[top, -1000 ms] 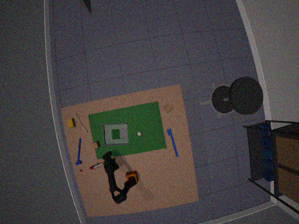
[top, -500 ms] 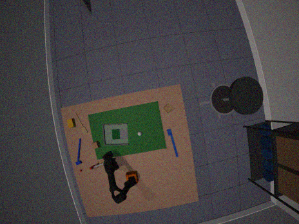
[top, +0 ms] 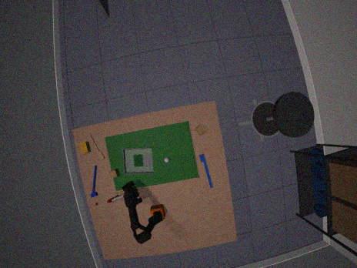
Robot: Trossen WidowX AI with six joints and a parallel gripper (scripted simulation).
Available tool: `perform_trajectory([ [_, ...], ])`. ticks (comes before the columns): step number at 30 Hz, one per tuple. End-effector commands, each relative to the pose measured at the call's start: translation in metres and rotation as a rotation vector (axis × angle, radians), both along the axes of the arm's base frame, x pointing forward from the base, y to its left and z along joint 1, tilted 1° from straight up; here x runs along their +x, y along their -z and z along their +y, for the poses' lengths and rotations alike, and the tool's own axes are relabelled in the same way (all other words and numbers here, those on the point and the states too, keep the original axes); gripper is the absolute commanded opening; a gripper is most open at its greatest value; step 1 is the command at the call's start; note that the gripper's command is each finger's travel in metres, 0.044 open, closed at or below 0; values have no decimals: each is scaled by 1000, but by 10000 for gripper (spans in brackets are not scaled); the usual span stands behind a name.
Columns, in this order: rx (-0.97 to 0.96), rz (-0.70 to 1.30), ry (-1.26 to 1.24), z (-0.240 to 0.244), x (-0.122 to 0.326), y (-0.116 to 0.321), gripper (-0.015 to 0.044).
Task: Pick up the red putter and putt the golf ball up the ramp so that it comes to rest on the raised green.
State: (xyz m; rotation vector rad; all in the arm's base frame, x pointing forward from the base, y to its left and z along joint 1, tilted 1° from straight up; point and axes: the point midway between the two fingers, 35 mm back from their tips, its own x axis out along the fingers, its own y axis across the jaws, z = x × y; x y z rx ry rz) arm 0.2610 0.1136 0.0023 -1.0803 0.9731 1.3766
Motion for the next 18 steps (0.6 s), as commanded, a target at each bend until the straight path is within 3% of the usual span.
perform_trajectory([
  [1,7,-8,-1,2,4,-17,0],
  [12,7,-6,-1,1,0,-92,0],
  [18,-5,-11,42,-7,5,-88,0],
])
